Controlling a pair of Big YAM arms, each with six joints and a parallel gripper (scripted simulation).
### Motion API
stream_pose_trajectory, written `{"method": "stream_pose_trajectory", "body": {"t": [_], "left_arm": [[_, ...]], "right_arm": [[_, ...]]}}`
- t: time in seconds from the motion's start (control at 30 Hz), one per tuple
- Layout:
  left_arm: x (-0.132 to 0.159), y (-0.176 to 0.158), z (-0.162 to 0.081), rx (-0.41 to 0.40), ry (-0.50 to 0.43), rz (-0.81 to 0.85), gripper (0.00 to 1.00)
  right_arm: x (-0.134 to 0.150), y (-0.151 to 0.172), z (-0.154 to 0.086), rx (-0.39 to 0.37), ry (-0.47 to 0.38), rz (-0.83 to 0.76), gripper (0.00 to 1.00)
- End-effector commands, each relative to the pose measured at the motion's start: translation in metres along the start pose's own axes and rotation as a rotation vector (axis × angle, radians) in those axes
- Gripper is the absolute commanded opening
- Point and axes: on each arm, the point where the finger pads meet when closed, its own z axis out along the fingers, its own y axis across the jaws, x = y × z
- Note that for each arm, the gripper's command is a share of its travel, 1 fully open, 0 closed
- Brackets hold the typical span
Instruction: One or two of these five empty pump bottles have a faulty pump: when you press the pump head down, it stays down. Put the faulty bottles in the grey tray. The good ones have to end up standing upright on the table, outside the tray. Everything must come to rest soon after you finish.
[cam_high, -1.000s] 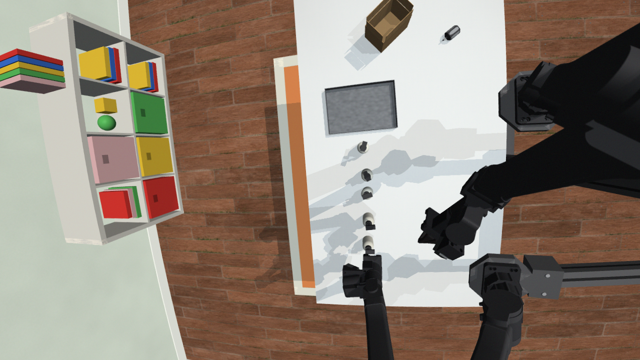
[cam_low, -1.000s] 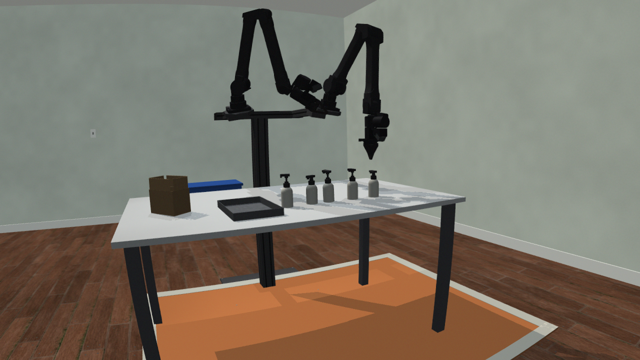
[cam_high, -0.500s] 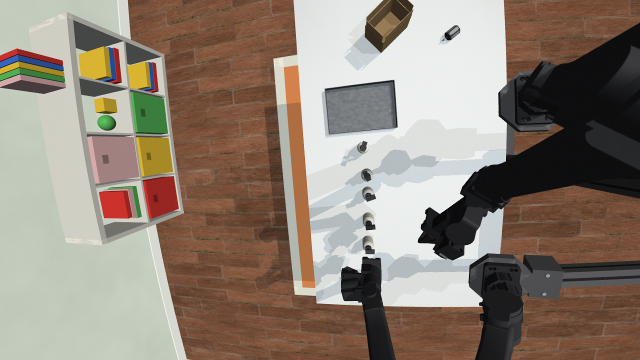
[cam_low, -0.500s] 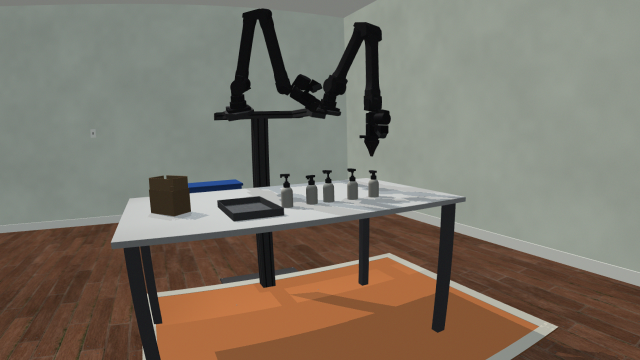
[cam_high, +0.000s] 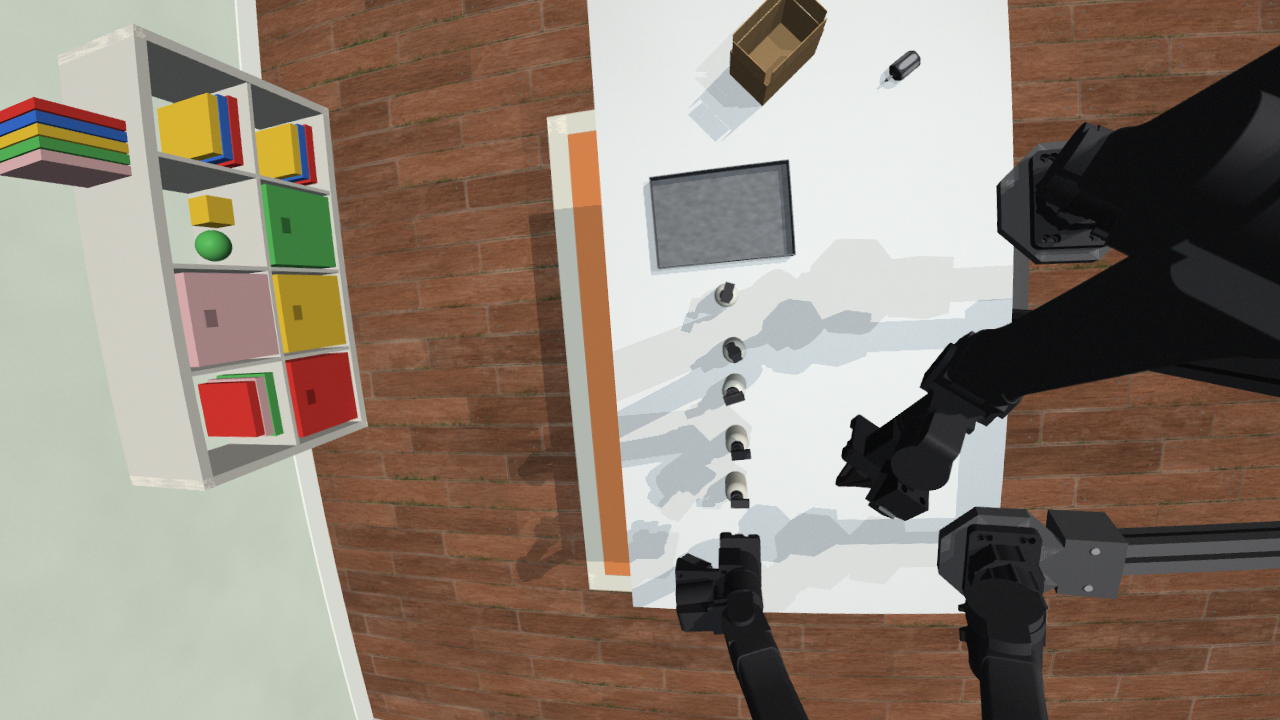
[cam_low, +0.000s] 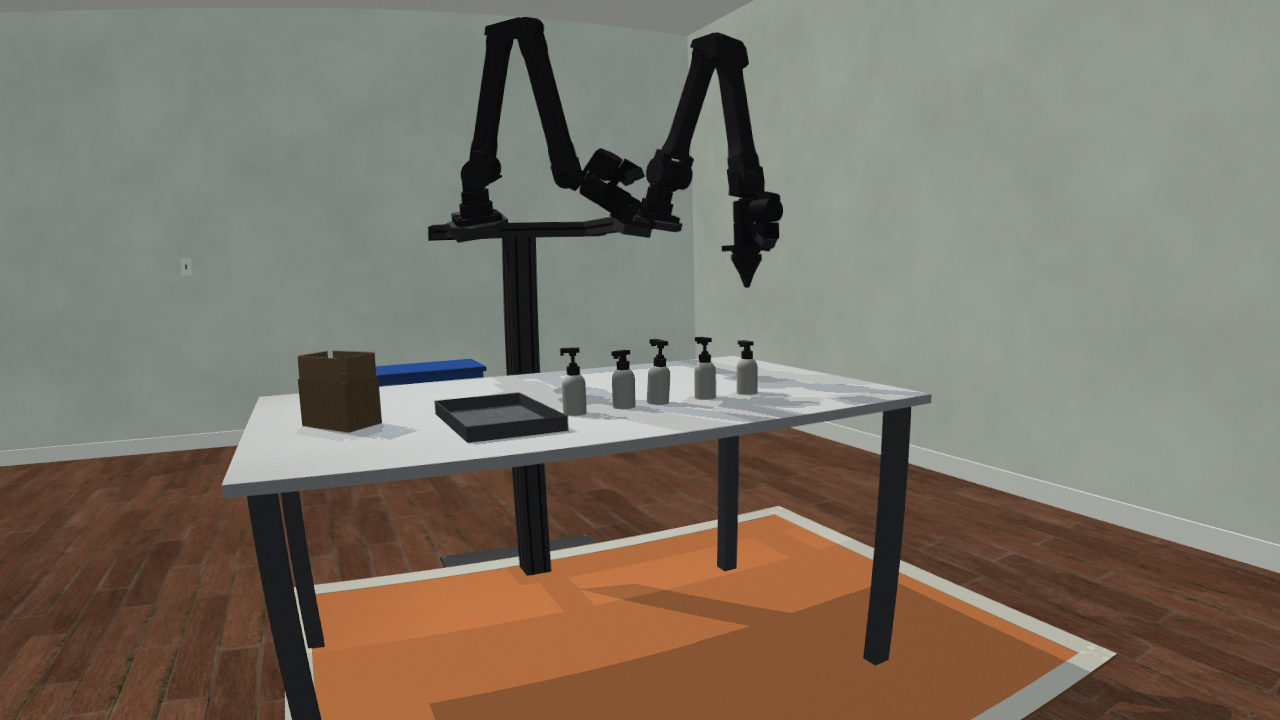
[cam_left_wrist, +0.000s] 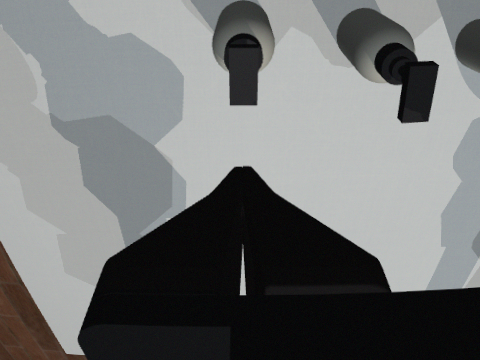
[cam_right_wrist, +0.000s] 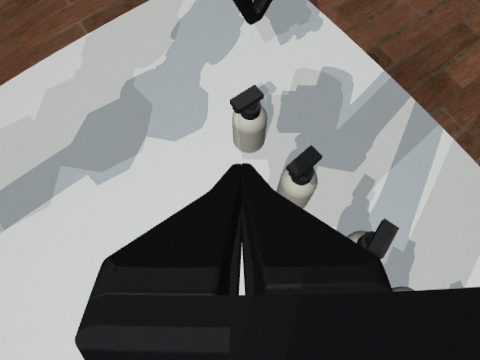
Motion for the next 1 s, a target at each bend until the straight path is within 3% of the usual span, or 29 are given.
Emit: {"method": "stream_pose_trajectory", "body": {"t": [0.0,0.3,0.73,0.97], "left_arm": [[-0.002,-0.002,0.000,-0.001,-0.002,-0.001,0.00],[-0.001,-0.013,0.011,0.002,-0.001,-0.031,0.00],[0.002,-0.110,0.087,0.003,-0.006,-0.024,0.00],[-0.004,-0.116,0.091,0.000,-0.020,-0.005,0.00]], "right_arm": [[-0.021,-0.008,0.002,0.017,-0.051,0.014,0.00],[-0.021,-0.008,0.002,0.017,-0.051,0.014,0.00],[-0.021,-0.008,0.002,0.017,-0.051,0.014,0.00],[-0.021,-0.008,0.002,0.017,-0.051,0.014,0.00]]}}
